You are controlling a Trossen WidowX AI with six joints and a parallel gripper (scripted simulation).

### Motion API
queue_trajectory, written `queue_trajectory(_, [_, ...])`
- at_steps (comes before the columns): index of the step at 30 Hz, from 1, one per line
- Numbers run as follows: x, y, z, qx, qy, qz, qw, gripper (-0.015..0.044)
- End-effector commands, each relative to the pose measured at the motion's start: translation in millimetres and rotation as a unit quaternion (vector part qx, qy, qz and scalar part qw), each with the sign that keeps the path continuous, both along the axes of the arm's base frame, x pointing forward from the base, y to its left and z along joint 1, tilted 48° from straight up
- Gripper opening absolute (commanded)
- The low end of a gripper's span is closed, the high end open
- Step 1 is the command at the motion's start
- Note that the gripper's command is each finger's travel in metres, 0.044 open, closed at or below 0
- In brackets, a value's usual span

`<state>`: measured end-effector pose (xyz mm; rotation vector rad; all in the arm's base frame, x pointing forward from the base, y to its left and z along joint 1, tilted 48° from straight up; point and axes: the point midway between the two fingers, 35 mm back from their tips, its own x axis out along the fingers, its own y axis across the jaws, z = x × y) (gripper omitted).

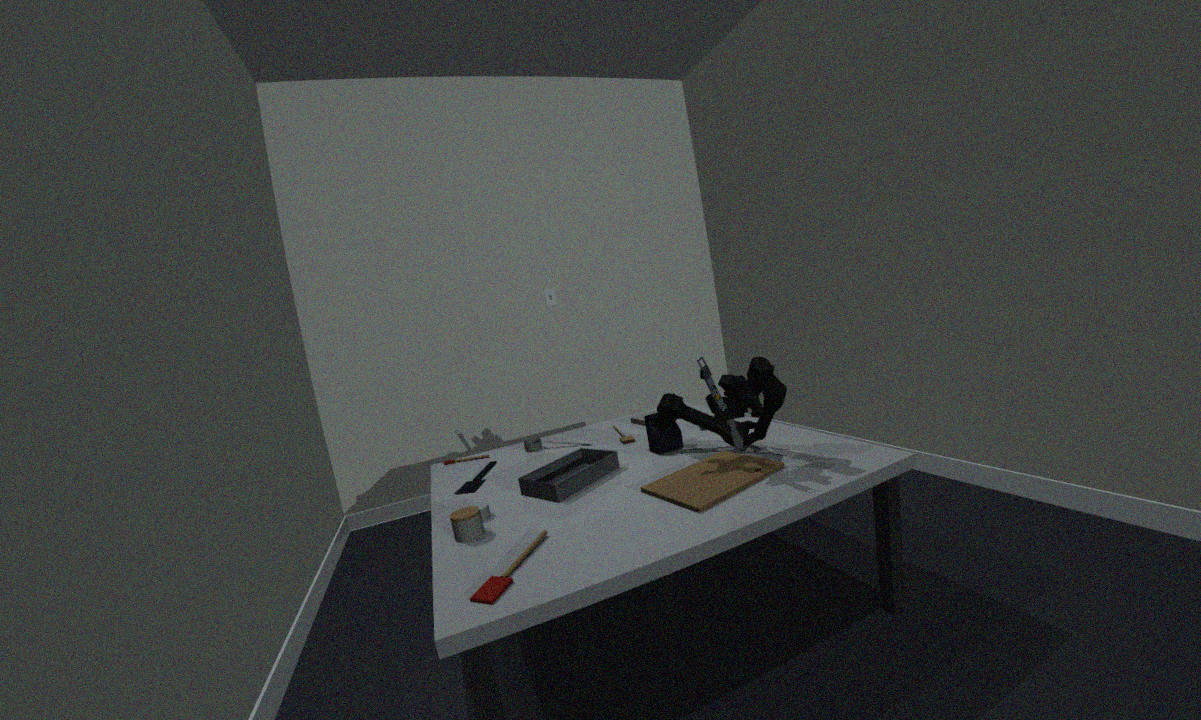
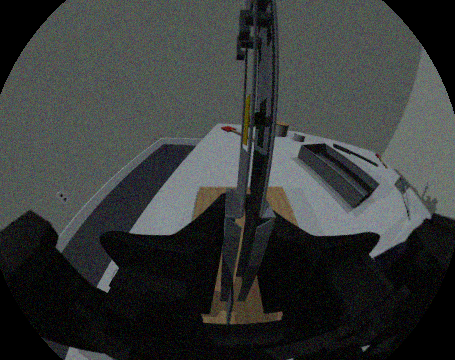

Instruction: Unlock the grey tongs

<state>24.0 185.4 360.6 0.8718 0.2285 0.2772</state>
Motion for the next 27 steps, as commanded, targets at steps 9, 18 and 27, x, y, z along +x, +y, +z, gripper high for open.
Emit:
queue_trajectory(9, [-0.4,-1.8,0.8,0.001,0.002,0.005,1.000,-0.0150])
queue_trajectory(18, [-5.7,-20.2,10.1,0.020,0.026,0.039,0.999,-0.0150])
queue_trajectory(27, [-8.8,-38.5,19.1,0.029,0.052,0.084,0.995,-0.0150])
